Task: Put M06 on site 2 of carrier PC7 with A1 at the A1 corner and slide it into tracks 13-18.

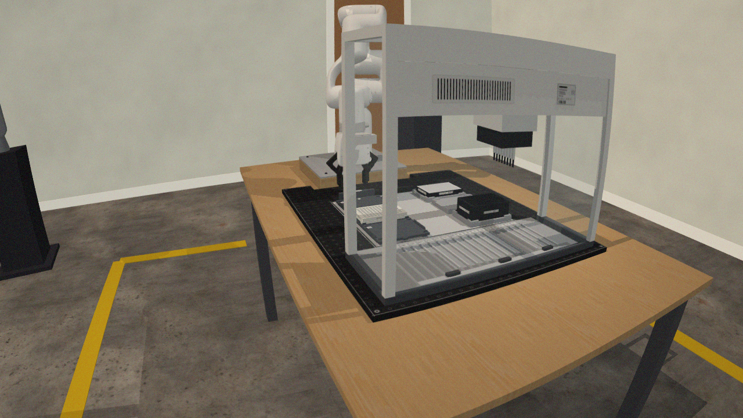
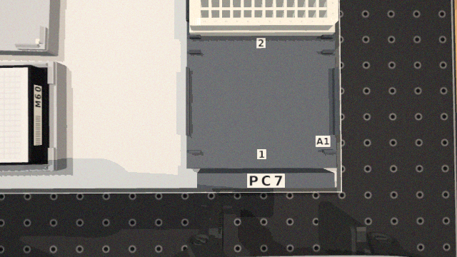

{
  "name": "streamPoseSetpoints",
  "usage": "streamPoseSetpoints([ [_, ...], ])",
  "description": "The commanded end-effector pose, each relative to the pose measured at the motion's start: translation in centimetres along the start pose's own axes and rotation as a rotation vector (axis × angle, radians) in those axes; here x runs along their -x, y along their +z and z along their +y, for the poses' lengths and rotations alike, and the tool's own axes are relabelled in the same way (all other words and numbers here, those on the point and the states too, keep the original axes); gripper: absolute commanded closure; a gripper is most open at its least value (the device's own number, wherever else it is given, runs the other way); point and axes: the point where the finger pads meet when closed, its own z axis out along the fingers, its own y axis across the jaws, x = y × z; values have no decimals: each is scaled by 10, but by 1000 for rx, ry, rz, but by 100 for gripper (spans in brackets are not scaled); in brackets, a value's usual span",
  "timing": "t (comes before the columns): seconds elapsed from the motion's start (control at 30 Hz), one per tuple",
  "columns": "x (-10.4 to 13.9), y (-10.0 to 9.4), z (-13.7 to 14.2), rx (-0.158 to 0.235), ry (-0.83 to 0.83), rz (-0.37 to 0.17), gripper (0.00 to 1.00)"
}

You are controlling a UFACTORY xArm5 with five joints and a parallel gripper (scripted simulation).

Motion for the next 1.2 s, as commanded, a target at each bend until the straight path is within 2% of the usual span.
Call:
streamPoseSetpoints([
  [0.0, -1, 6, 1, 1, 0, 3, 19],
  [1.17, -1, 25, 1, 1, 0, 3, 19],
])
